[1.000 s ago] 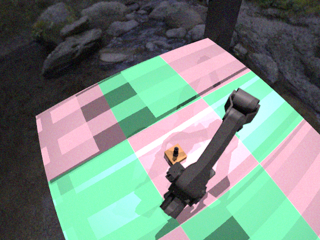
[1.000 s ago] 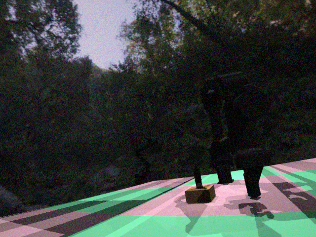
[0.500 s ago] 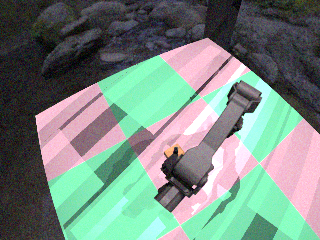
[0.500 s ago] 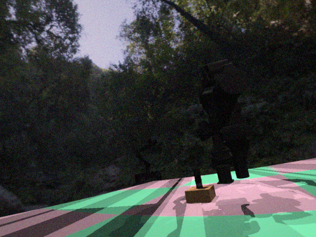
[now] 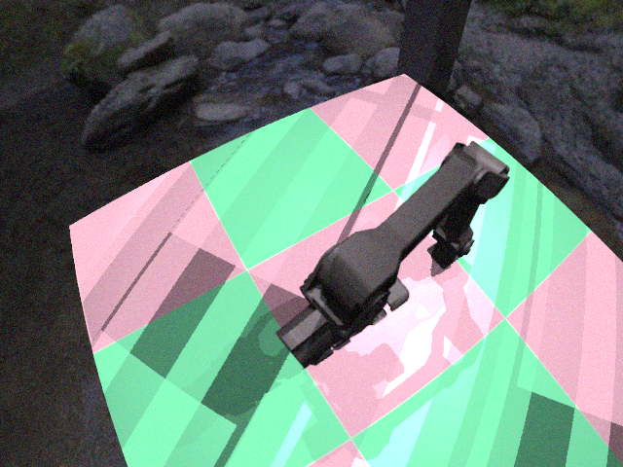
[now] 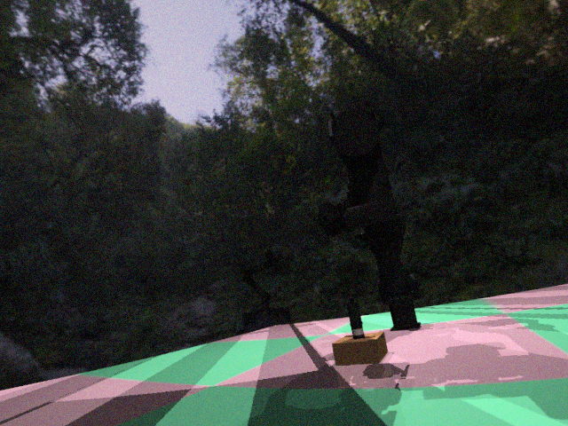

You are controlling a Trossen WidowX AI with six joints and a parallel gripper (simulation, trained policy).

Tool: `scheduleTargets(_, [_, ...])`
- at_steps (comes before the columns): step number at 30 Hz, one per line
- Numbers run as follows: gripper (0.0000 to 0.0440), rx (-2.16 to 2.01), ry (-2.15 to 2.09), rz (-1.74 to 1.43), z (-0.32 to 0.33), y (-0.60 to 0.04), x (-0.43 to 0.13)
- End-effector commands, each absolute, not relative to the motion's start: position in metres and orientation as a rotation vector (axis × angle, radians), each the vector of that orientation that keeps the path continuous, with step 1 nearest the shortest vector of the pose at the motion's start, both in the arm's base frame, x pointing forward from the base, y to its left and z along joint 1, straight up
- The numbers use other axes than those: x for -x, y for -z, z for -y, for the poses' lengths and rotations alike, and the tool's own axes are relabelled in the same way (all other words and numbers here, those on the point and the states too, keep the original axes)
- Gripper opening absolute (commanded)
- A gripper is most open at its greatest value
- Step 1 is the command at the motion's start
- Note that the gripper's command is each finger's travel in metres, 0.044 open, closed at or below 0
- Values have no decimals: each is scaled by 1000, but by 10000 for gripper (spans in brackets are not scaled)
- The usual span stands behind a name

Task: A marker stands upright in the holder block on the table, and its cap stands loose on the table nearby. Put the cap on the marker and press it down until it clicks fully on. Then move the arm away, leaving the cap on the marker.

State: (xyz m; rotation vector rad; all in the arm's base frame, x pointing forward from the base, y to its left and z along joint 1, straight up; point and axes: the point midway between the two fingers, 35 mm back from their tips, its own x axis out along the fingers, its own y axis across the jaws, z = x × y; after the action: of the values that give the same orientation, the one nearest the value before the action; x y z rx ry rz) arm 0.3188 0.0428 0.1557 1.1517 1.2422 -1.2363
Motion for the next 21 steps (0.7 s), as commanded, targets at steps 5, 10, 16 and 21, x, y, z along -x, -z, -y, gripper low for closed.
scheduleTargets(5, [44,-1194,1267,-1232,-13,-173,-307])
scheduleTargets(10, [33,-1218,1302,-1223,7,-178,-299])
scheduleTargets(16, [20,-1246,1343,-1215,26,-180,-290])
scheduleTargets(21, [8,-1261,1362,-1217,31,-177,-286])
